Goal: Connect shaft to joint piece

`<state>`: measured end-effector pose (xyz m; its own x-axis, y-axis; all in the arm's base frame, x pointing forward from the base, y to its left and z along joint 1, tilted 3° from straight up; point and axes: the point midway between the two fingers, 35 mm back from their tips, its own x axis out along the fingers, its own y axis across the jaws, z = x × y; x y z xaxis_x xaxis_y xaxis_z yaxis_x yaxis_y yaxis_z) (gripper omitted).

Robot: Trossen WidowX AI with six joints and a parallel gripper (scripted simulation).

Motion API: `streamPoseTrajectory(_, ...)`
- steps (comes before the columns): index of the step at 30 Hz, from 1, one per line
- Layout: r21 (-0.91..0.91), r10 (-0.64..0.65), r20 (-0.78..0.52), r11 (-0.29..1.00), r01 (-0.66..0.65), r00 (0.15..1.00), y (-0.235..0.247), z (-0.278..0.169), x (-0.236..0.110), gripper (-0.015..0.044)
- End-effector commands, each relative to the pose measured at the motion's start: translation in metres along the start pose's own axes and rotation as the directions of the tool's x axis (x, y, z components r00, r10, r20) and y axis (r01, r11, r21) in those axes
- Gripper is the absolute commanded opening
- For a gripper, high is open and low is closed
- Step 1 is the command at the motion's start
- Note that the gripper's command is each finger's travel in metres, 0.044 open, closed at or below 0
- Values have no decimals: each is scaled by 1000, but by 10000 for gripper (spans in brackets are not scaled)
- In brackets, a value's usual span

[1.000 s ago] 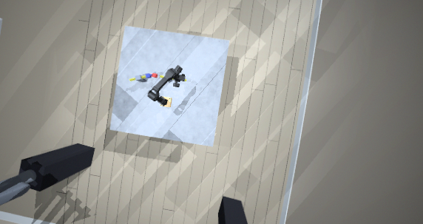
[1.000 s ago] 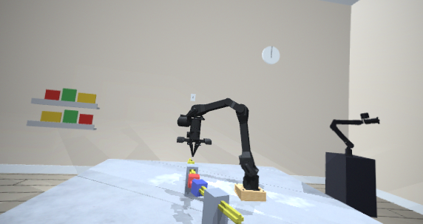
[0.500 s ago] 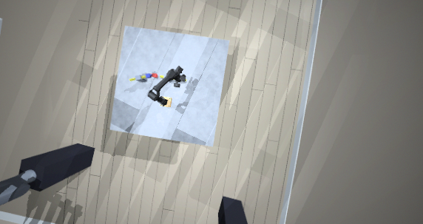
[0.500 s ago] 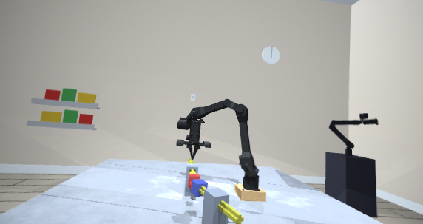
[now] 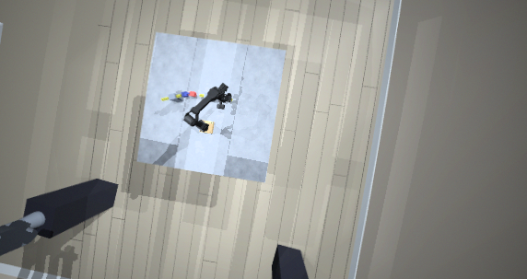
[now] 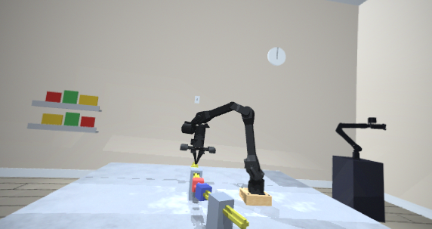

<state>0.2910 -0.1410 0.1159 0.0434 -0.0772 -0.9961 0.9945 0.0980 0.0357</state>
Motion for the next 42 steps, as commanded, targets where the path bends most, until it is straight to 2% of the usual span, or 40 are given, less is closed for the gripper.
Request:
streamPoseTrajectory(1, 0, 0, 0, 1000, 0, 1000, -2, -1, 4, 0)
streamPoseTrajectory(8, -1, -24, -10, 1000, 24, 1000, -2, -1, 6, 0)
streamPoseTrajectory(13, -1, -27, -12, 1000, 27, 1000, -2, -1, -23, 0)
streamPoseTrajectory(15, -1, -27, -12, 1000, 27, 1000, -2, -1, -24, 0)
streamPoseTrajectory(23, -221, -17, -6, 975, 16, 1000, 1, 0, -44, 210)
streamPoseTrajectory(32, -507, -4, 2, 862, 4, 1000, 2, 1, -72, 440)
streamPoseTrajectory(42, -768, 11, 10, 641, 0, 1000, 0, -1, -102, 440)
